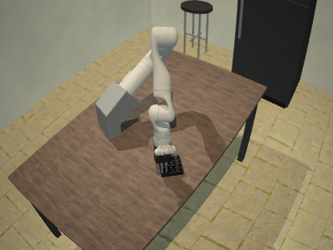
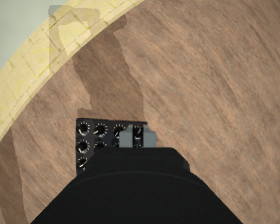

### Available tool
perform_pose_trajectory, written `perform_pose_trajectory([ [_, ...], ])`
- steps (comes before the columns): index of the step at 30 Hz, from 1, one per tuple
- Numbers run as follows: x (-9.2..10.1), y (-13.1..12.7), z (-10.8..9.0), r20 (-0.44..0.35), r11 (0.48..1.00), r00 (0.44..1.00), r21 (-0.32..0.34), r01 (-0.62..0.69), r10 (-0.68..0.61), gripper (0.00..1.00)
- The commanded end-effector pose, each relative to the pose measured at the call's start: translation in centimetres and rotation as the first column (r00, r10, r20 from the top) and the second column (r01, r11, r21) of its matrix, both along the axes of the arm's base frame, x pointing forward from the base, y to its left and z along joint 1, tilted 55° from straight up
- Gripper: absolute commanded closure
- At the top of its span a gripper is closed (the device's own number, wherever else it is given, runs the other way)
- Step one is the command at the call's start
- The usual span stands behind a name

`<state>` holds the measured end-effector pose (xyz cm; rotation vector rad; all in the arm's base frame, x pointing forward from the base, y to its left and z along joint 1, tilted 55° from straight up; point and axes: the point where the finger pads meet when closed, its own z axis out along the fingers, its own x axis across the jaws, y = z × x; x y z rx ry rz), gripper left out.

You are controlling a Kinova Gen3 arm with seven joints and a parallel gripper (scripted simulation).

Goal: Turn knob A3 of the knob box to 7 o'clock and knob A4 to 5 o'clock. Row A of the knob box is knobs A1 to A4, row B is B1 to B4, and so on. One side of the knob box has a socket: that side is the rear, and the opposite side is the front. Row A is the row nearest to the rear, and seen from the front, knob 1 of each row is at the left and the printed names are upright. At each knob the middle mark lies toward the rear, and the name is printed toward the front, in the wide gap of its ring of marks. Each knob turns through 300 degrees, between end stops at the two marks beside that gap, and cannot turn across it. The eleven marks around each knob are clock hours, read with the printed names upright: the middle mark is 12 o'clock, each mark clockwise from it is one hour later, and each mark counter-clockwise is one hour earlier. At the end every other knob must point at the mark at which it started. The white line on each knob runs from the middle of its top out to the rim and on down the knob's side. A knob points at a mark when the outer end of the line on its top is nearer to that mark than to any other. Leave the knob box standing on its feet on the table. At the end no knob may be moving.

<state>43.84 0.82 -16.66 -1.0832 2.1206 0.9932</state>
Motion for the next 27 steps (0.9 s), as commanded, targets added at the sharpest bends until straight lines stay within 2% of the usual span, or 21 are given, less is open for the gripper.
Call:
perform_pose_trajectory([
  [1,0.05,-0.12,0.02,0.001,1.0,1.0,-0.001,0.002,-0.002,0.7],
  [19,0.05,-0.12,0.02,-0.013,1.0,1.0,0.001,0.011,-0.011,0.7],
  [27,0.05,-0.12,0.02,-0.044,0.999,0.998,0.006,0.033,-0.033,0.7],
])
